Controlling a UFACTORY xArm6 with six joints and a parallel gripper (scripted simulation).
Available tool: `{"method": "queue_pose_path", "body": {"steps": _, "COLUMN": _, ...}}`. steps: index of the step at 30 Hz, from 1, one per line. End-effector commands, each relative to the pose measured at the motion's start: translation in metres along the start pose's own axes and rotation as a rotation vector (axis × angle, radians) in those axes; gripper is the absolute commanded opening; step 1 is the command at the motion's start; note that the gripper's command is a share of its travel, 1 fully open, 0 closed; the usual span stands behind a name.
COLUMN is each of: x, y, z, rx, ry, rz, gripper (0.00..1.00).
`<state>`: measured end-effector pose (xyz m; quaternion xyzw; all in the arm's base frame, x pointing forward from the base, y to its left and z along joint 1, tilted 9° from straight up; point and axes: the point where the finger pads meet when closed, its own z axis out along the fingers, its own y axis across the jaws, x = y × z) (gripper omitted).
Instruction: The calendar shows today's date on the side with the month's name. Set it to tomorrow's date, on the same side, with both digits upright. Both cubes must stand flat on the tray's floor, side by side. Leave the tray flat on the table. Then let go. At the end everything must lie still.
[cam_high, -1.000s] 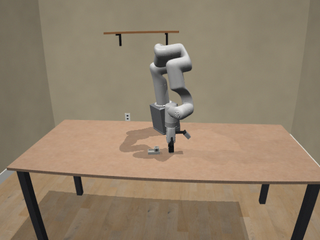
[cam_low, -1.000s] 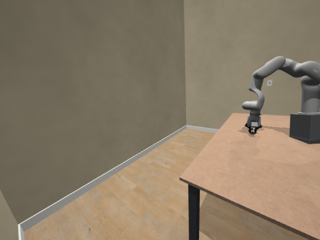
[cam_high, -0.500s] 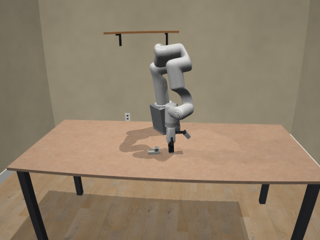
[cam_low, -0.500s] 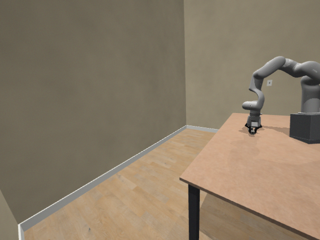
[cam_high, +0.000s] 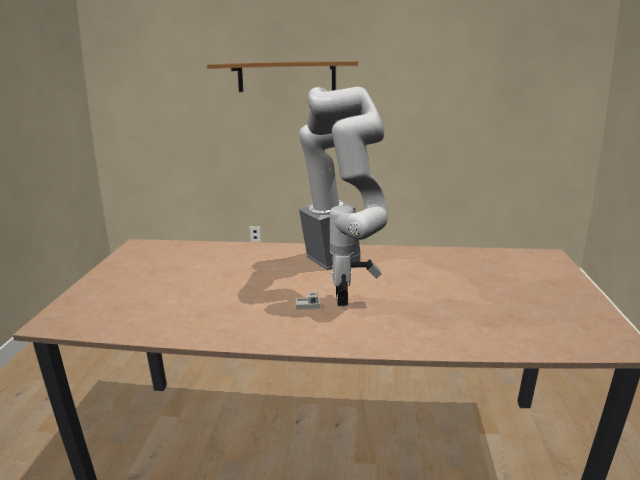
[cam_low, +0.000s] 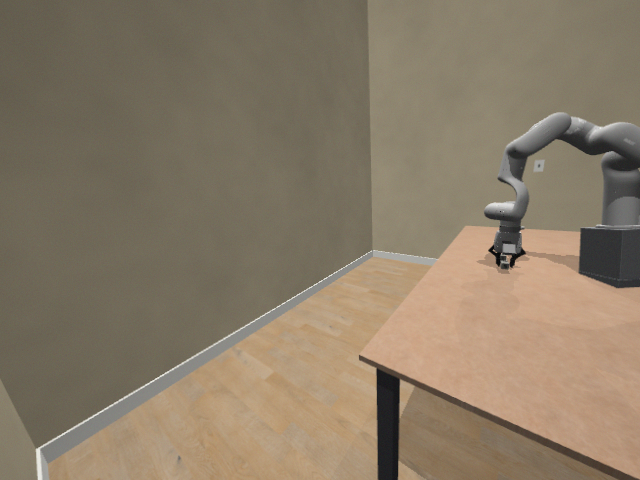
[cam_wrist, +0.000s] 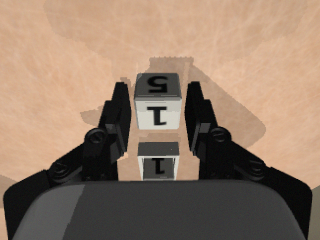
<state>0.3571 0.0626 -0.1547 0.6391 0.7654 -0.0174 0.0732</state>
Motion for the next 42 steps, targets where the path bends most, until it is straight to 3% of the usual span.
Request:
{"method": "queue_pose_path", "body": {"steps": 1, "x": 0.0, "y": 0.001, "z": -0.001, "rx": -0.002, "ry": 0.0, "rz": 0.0, "gripper": 0.47}}
{"method": "queue_pose_path", "body": {"steps": 16, "x": 0.0, "y": 0.001, "z": -0.008, "rx": -0.002, "ry": 0.0, "rz": 0.0, "gripper": 0.47}}
{"method": "queue_pose_path", "body": {"steps": 27, "x": 0.0, "y": 0.001, "z": -0.061, "rx": -0.002, "ry": 0.0, "rz": 0.0, "gripper": 0.47}}
{"method": "queue_pose_path", "body": {"steps": 35, "x": 0.0, "y": 0.001, "z": -0.087, "rx": -0.002, "ry": 0.0, "rz": 0.0, "gripper": 0.47}}
{"method": "queue_pose_path", "body": {"steps": 40, "x": 0.0, "y": 0.001, "z": -0.091, "rx": -0.002, "ry": 0.0, "rz": 0.0, "gripper": 0.47}}
{"method": "queue_pose_path", "body": {"steps": 41, "x": 0.0, "y": 0.001, "z": -0.091, "rx": -0.002, "ry": 0.0, "rz": 0.0, "gripper": 1.0}}
{"method": "queue_pose_path", "body": {"steps": 42, "x": 0.0, "y": 0.001, "z": -0.091, "rx": -0.002, "ry": 0.0, "rz": 0.0, "gripper": 1.0}}
